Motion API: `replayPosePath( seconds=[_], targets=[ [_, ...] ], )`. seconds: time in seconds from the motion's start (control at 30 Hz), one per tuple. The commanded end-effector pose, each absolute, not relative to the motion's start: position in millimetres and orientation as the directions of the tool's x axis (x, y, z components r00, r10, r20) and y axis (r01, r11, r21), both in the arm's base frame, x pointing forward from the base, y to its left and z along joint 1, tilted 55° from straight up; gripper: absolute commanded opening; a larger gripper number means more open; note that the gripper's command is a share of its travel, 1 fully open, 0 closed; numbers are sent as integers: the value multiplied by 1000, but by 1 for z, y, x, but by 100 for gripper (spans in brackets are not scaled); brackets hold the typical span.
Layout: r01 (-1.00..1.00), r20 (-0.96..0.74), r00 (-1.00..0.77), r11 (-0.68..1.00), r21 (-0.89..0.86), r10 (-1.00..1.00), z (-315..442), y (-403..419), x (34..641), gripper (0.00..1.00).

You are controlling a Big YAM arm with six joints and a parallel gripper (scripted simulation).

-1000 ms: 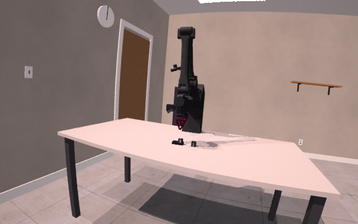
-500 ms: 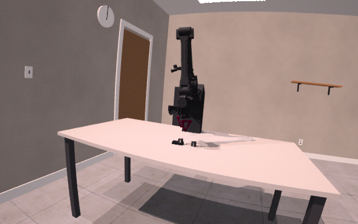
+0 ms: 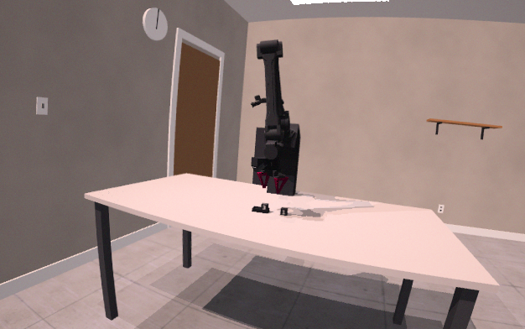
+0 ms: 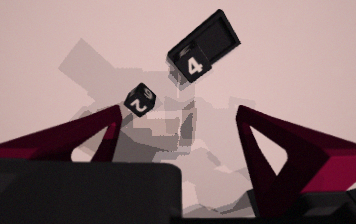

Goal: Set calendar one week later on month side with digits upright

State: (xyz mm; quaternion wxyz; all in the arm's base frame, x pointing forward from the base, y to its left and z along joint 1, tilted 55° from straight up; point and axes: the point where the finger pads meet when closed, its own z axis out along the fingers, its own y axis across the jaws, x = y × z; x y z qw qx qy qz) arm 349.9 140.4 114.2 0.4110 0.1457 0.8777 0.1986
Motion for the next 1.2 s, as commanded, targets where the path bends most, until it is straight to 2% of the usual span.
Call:
replayPosePath(
  seconds=[0.0, 0.23, 0.33, 0.37, 0.6, 0.8, 0.87, 0.9, 1.17],
  targets=[
    [-43, -746, -618, 937, 348, 249, 118, 150, 352, 100],
    [-173, -803, -595, 968, 183, 45, 117, 157, 351, 100],
    [-183, -805, -592, 968, 170, 30, 117, 157, 351, 100],
    [-231, -814, -578, 968, 102, -52, 114, 159, 349, 100],
    [-342, -821, -517, 938, -62, -243, 115, 166, 349, 100],
    [-434, -794, -444, 875, -216, -416, 114, 171, 348, 100],
    [-434, -794, -444, 875, -216, -416, 114, 171, 348, 100],
    [-470, -771, -410, 837, -279, -487, 111, 173, 346, 100],
    [-552, -687, -283, 699, -454, -670, 113, 181, 346, 100]
  ],
)
